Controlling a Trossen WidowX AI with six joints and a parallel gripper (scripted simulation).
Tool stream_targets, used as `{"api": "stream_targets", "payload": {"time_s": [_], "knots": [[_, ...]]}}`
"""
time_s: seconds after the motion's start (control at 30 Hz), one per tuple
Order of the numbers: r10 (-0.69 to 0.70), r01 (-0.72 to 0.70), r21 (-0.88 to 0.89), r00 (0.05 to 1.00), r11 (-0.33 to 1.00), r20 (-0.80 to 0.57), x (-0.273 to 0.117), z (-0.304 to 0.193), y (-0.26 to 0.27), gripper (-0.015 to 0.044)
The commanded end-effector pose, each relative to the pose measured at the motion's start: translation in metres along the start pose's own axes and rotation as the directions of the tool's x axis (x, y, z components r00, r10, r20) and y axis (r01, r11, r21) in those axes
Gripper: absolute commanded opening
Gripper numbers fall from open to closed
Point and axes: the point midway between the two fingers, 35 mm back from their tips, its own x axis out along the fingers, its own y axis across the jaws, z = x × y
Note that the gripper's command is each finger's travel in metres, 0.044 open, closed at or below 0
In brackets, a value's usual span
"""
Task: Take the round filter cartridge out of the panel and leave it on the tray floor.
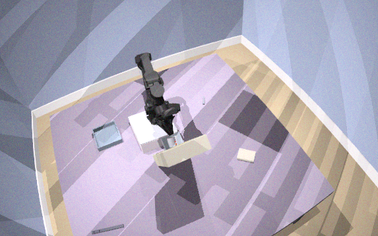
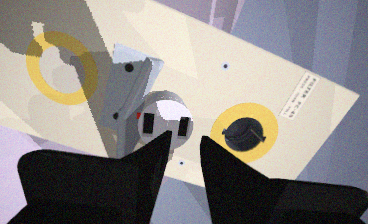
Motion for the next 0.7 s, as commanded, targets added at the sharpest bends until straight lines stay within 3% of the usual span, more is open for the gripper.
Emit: {"api": "stream_targets", "payload": {"time_s": [0.0,0.3,0.67], "knots": [[-0.002,0.002,0.0,1.0,1.0,-0.001,-0.0001,-0.0002,-0.0008,0.0114],[0.005,-0.005,0.0,1.0,1.0,0.001,0.0,0.0,-0.0002,0.0114],[0.315,-0.315,-0.017,0.947,0.949,0.065,0.0026,-0.0014,-0.008,0.0114]]}}
